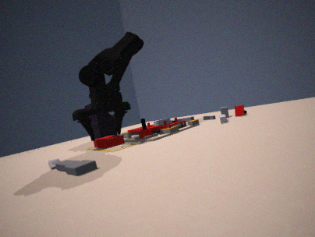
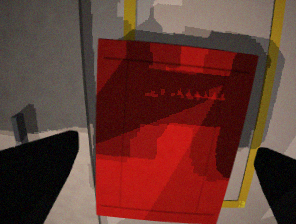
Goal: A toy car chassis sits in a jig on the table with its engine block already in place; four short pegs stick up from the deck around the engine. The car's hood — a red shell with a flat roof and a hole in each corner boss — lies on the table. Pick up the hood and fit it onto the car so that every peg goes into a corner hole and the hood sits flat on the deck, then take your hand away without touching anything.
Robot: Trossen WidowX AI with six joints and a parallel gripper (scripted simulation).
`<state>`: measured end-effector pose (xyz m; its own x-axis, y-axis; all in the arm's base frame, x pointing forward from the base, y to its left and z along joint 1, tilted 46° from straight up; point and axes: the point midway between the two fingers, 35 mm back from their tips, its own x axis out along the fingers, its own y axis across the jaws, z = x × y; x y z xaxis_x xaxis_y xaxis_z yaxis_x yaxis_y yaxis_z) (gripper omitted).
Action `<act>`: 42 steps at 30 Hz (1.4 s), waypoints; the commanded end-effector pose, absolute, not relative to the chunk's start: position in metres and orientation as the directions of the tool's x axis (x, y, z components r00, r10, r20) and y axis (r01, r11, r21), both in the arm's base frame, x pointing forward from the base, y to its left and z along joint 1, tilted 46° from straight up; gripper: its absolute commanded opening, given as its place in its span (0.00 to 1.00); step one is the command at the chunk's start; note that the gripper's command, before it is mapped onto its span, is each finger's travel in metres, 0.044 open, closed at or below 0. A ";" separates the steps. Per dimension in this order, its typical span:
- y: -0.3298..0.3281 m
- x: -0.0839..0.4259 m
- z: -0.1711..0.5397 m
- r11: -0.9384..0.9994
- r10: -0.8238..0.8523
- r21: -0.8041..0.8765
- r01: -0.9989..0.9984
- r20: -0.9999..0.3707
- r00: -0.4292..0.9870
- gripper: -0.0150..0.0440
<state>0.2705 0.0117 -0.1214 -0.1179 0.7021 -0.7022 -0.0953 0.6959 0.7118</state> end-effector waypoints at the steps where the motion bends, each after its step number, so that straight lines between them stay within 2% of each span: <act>1: 0.014 0.271 -0.123 0.694 0.705 0.714 -0.091 -0.700 -0.117 1.00; 27: 0.023 0.269 -0.132 0.694 0.705 0.714 -0.091 -0.699 -0.117 1.00; 30: 0.021 0.269 -0.131 0.695 0.703 0.712 -0.095 -0.702 -0.118 0.87; 40: 0.021 0.269 -0.131 0.695 0.703 0.712 -0.095 -0.702 -0.118 0.75; 42: 0.021 0.269 -0.130 0.695 0.703 0.712 -0.095 -0.702 -0.118 0.66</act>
<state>0.2689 0.0214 -0.1307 -0.1172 0.7028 -0.7017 -0.0945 0.6955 0.7123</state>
